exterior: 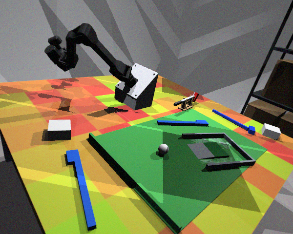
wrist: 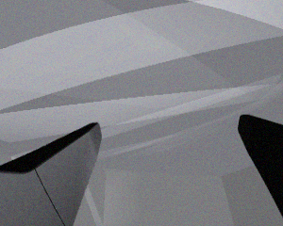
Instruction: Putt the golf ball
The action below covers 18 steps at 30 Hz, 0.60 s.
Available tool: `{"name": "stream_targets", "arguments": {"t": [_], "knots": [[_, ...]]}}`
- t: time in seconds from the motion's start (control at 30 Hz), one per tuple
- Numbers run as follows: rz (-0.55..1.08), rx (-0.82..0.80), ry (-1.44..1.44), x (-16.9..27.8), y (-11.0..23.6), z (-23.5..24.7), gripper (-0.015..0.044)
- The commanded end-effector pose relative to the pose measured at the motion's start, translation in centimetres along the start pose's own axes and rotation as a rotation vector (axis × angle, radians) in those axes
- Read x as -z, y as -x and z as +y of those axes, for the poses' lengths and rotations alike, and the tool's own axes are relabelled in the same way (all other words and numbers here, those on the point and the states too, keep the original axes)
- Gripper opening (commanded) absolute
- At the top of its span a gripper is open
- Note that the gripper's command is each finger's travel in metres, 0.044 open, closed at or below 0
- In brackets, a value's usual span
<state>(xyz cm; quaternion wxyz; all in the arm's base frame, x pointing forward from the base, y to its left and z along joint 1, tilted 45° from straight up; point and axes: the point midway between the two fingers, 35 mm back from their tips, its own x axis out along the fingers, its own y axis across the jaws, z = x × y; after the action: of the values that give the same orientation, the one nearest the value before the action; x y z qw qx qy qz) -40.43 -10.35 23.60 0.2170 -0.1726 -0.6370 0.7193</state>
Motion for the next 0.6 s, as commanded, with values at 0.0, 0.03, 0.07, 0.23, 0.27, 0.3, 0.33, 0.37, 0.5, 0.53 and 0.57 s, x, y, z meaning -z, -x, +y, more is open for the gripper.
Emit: {"name": "stream_targets", "arguments": {"t": [0.0, 0.03, 0.07, 0.23, 0.27, 0.3, 0.33, 0.37, 0.5, 0.53, 0.57], "knots": [[-0.002, 0.0, -0.002, 0.0, 0.0, 0.0, 0.0426], [-0.007, -0.001, -0.007, -0.2, 0.1, 0.0, 0.044], [-0.016, -0.002, -0.017, -0.4, 0.3, -0.1, 0.044], [-0.108, -0.019, -0.11, -2.4, 2.2, -0.5, 0.044], [-0.129, -0.024, -0.133, -2.9, 2.7, -0.6, 0.044], [-0.15, -0.03, -0.155, -3.3, 3.2, -0.7, 0.044], [-0.172, -0.036, -0.177, -3.8, 3.7, -0.9, 0.044], [-0.193, -0.043, -0.199, -4.2, 4.2, -1.0, 0.044], [-0.276, -0.074, -0.287, -5.9, 6.3, -1.4, 0.044], [-0.297, -0.083, -0.308, -6.3, 6.8, -1.5, 0.044], [-0.317, -0.093, -0.33, -6.7, 7.4, -1.7, 0.044]]}}
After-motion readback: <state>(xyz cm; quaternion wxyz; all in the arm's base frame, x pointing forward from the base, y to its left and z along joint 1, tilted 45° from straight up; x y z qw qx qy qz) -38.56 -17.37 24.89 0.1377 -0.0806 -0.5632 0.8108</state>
